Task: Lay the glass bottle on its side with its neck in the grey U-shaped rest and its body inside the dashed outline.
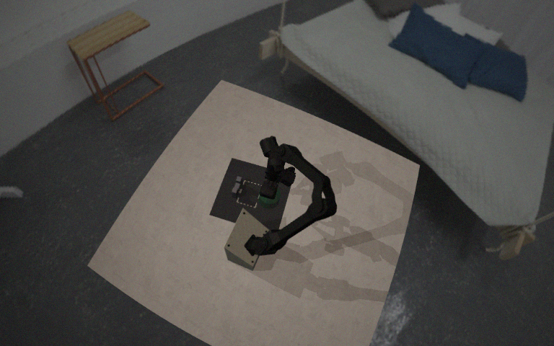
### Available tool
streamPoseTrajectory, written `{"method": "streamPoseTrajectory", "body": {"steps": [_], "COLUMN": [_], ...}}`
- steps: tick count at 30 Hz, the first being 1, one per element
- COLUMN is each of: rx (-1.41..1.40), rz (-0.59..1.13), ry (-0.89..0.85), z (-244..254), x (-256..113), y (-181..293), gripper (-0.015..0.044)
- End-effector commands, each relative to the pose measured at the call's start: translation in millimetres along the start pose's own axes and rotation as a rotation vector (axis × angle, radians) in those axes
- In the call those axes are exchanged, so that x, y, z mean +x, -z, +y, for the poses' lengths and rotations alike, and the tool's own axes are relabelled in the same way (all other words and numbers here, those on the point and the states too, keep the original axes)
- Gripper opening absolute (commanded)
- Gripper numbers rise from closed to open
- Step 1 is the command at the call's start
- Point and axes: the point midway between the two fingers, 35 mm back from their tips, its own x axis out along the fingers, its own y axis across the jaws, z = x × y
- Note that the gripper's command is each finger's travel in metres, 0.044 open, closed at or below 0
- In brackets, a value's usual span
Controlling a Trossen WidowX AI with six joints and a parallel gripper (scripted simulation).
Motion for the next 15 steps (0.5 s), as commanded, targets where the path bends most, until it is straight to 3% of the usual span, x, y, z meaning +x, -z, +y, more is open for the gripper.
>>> {"method": "streamPoseTrajectory", "body": {"steps": [1,15], "rx": [0.000,-0.002], "rz": [0.000,-0.023], "ry": [0.000,0.000], "z": [0.0,0.0], "x": [-0.4,-4.5], "y": [1.3,17.6], "gripper": [0.0119,0.0119]}}
